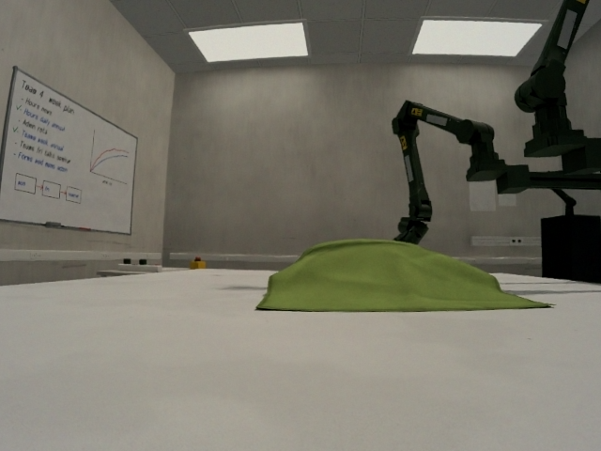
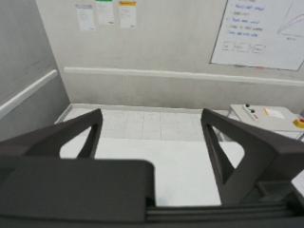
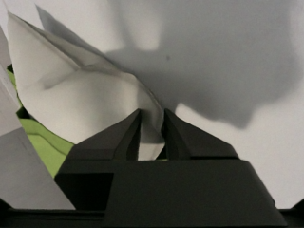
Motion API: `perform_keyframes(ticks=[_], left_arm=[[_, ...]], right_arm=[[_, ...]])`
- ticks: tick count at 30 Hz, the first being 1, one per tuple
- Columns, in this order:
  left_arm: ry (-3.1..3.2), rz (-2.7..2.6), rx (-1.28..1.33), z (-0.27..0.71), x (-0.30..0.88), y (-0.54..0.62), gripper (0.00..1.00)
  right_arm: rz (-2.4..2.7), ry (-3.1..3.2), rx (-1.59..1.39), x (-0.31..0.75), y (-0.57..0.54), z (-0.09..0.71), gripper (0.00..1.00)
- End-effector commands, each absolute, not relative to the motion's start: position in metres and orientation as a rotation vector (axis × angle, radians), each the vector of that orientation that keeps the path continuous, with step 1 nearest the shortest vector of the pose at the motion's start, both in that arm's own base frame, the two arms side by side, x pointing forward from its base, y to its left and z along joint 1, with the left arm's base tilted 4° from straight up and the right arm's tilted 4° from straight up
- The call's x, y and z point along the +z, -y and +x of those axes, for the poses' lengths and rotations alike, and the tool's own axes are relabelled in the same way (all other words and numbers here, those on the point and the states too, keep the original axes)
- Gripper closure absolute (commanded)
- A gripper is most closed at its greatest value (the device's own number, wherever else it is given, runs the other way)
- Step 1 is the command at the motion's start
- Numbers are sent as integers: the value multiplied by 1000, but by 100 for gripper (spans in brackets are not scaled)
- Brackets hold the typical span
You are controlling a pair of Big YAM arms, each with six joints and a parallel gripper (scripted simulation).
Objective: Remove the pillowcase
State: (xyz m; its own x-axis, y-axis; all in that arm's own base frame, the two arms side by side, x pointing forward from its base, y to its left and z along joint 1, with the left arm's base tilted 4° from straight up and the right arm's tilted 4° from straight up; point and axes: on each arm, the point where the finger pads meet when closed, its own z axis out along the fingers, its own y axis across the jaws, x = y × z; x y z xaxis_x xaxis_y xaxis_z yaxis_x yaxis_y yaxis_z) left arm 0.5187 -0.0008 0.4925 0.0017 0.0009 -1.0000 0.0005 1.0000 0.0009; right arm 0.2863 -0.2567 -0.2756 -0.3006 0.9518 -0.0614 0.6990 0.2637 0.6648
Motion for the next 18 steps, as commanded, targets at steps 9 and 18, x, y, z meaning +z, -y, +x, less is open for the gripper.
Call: perform_keyframes(ticks=[9, 18], left_arm=[[-1515, -2, 4, 524, 533, -2, 0], [-1515, -2, 4, 524, 533, -2, 0]], right_arm=[[1506, -2075, 743, -275, 256, 284, 86], [1506, -2075, 743, -275, 256, 284, 95]])
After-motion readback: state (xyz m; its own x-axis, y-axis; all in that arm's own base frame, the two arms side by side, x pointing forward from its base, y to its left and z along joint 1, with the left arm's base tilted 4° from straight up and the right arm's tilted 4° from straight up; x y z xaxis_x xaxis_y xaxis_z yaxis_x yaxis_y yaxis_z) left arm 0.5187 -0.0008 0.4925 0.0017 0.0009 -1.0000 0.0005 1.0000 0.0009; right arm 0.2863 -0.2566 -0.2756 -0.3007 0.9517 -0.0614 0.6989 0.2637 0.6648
